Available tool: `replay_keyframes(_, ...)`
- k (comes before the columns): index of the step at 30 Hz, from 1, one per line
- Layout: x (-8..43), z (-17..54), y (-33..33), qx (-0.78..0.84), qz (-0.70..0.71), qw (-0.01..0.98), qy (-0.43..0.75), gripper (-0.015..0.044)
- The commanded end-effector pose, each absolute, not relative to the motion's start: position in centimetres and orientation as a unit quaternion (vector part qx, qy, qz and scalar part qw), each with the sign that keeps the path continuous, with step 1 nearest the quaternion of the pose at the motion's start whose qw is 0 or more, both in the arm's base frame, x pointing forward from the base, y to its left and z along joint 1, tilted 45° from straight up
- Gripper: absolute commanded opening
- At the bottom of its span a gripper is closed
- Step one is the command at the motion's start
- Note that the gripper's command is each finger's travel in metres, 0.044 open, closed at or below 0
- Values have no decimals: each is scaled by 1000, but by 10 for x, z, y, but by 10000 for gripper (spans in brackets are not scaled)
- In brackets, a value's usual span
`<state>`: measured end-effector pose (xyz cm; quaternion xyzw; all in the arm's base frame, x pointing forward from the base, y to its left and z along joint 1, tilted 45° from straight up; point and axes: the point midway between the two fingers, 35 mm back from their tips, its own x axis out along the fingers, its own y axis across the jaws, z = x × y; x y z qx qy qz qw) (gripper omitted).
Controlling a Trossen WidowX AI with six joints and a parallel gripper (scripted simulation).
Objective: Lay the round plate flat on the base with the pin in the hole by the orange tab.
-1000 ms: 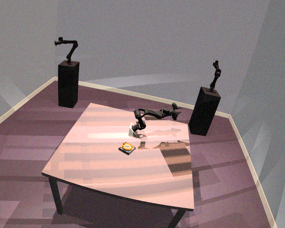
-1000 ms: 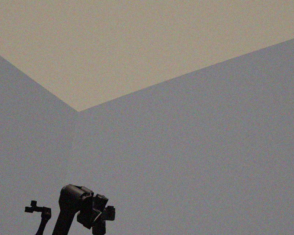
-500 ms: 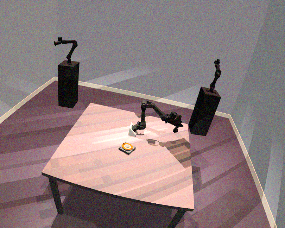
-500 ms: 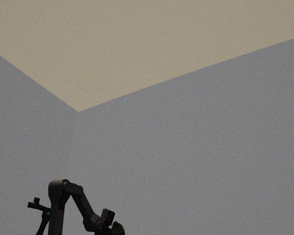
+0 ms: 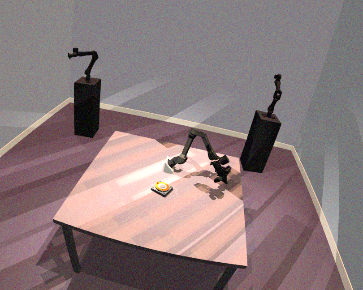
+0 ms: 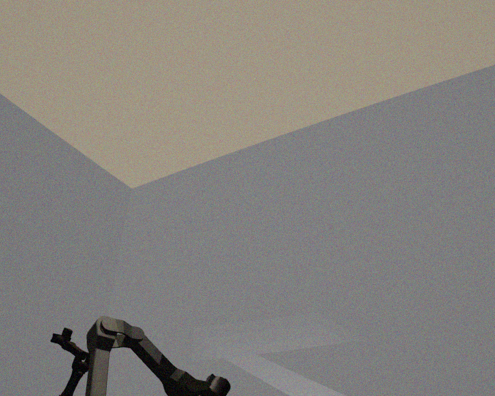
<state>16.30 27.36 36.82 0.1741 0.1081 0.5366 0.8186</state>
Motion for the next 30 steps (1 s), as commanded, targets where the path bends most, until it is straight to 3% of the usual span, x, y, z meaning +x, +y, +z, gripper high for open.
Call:
replay_keyframes(1,219,336,256,130,464,864,145,0)
replay_keyframes(11,302,267,185,38,336,911,237,0)
replay_keyframes(16,335,203,123,4,269,900,342,0)
replay_keyframes(23,343,131,41,17,197,862,466,0)
replay_keyframes(30,316,72,-26,72,180,797,571,0)
